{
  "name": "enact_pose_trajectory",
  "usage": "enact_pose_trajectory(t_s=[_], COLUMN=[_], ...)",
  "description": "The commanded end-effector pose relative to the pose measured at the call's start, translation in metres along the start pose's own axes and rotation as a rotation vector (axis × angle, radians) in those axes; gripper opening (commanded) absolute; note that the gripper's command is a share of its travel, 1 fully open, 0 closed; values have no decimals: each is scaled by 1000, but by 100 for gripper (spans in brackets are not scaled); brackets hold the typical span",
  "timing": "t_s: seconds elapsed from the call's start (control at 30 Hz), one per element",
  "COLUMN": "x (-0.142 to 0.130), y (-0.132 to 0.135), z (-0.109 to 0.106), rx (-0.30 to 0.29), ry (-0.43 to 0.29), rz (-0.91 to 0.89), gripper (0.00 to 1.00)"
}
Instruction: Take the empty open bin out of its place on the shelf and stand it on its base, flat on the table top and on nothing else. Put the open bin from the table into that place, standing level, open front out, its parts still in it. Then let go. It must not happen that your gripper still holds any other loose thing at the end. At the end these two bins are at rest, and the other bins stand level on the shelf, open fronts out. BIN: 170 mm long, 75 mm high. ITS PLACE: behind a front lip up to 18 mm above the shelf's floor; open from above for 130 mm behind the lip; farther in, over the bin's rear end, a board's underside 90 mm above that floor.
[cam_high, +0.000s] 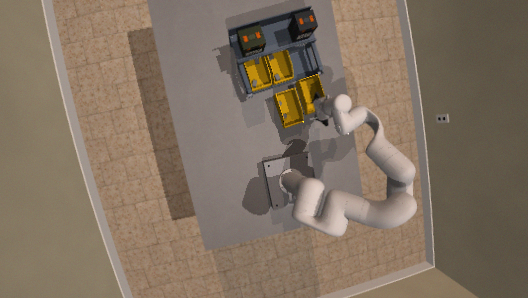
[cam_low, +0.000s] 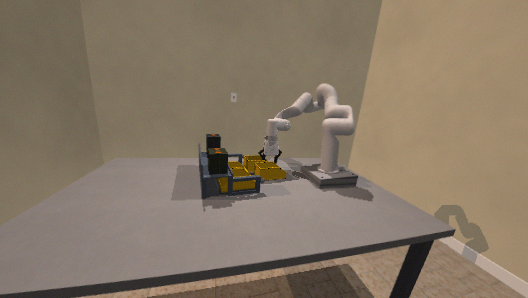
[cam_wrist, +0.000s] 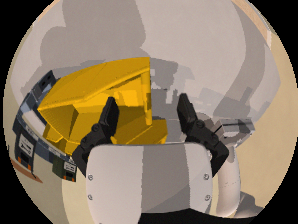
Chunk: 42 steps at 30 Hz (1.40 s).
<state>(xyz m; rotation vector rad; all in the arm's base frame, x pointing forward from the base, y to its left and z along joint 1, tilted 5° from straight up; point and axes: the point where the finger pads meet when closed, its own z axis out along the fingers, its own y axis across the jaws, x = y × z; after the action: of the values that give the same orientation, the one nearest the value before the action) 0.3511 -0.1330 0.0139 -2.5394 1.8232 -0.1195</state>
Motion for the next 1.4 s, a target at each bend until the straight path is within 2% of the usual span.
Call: enact_pose_trajectory(t_s=[0.0, 0.97, 1.37], x=[1, 1, 1], y=[-1, -1, -1], z=[-1, -1, -12], rx=[2, 2, 2], ry=[2, 2, 2], rz=[-1, -1, 0], gripper=[95, 95, 95])
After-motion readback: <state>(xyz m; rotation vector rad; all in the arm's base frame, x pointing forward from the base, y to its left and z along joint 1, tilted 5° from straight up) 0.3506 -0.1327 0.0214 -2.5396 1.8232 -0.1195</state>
